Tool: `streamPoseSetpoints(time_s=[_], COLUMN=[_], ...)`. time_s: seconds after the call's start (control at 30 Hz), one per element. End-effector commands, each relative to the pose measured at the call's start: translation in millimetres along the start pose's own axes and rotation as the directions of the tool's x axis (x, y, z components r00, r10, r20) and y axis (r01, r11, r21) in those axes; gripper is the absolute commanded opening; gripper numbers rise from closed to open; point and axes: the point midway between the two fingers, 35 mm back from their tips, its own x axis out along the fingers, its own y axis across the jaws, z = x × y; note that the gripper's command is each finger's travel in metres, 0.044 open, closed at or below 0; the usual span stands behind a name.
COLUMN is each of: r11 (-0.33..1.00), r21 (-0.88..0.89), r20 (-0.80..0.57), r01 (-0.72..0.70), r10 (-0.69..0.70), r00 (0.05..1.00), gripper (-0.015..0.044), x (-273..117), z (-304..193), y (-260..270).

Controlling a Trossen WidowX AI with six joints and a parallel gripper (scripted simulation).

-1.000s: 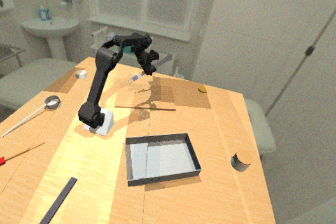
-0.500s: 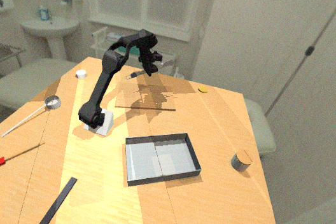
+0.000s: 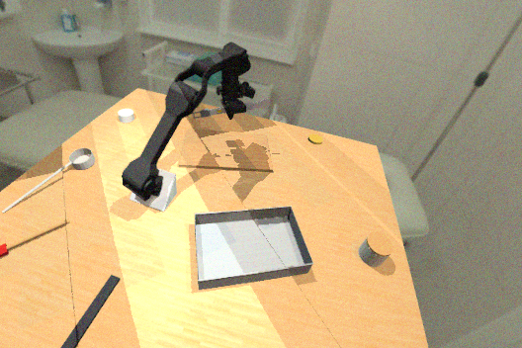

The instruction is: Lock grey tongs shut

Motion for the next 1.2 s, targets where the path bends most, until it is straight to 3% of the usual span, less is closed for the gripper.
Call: streamPoseSetpoints(time_s=[0.0, 1.17], r11=[1.000, 1.000], r21=[0.004, 0.018], r20=[-0.009, -0.043], r01=[-0.003, -0.025], r10=[0.003, 0.026], r00=[1.000, 0.999], gripper=[-0.0150, -0.0150], x=[-2, 46], z=[-1, 2], y=[1, 5])
